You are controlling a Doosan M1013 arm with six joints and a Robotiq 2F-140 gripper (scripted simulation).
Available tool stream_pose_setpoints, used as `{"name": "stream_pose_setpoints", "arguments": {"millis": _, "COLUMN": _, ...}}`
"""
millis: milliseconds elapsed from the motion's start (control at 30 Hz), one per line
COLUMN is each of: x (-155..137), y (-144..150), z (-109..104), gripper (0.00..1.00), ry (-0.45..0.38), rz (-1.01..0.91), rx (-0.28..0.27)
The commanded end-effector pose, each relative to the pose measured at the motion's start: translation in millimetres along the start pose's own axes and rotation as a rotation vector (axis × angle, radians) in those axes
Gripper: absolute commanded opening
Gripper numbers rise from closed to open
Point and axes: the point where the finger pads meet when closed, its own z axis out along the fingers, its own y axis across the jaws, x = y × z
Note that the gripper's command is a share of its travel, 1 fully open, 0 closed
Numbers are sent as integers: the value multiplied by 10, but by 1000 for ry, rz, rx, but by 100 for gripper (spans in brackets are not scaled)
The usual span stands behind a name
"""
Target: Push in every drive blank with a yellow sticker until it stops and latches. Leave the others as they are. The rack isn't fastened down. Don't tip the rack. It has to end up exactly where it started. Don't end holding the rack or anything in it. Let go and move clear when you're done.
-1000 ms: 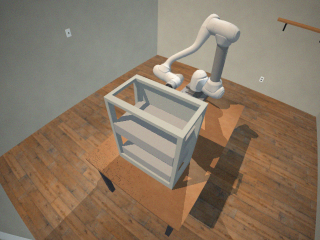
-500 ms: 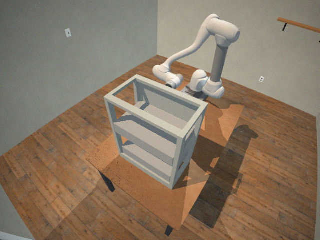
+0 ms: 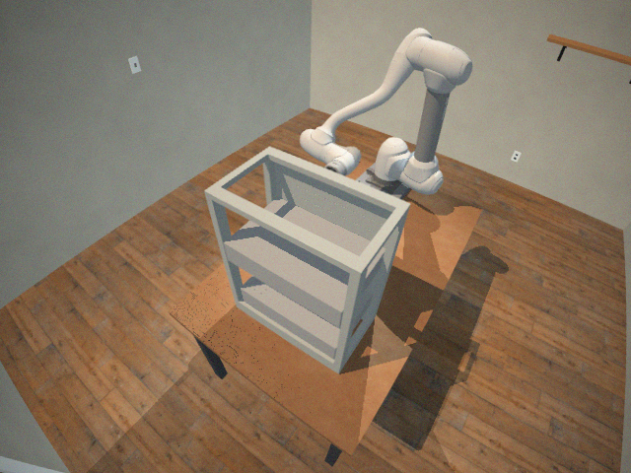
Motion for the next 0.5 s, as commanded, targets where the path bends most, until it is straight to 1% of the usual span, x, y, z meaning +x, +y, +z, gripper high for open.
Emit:
{"name": "stream_pose_setpoints", "arguments": {"millis": 0, "x": 0, "y": 0, "z": 0, "gripper": 0, "ry": 0, "rz": 0, "rx": 0}}
{"name": "stream_pose_setpoints", "arguments": {"millis": 467, "x": 0, "y": 0, "z": 30, "gripper": 0, "ry": 0, "rz": 0, "rx": 0}}
